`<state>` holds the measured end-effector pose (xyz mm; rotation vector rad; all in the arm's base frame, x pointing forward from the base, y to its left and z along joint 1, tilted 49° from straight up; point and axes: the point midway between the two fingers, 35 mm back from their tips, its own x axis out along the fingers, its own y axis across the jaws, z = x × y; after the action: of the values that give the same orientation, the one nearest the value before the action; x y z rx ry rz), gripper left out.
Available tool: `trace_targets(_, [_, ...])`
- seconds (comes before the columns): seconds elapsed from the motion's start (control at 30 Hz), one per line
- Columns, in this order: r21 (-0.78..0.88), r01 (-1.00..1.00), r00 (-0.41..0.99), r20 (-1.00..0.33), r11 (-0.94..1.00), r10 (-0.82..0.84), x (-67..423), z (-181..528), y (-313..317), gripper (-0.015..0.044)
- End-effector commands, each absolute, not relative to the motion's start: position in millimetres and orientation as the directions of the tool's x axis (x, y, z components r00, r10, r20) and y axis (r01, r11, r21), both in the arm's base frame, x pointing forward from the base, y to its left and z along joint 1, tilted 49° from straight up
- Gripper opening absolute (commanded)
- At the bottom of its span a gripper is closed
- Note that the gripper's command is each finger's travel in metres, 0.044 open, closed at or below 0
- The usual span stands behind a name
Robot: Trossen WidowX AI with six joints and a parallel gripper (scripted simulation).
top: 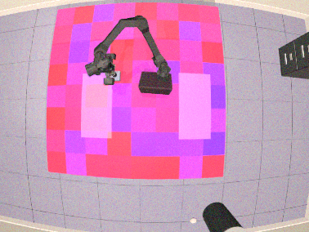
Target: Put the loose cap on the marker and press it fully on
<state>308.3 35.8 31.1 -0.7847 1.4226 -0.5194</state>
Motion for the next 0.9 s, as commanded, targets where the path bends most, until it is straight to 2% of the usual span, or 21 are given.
trace_targets(0.0, [-0.747, -0.136, 0.109, -0.665, 0.651, -0.739, 309, 27, 31, 0.0000])
trace_targets(0.7, [-0.746, -0.134, 0.115, -0.666, 0.653, -0.737, 312, 17, 21, 0.0000])
trace_targets(0.87, [-0.741, -0.137, 0.114, -0.671, 0.657, -0.733, 310, 50, 61, 0.0000])
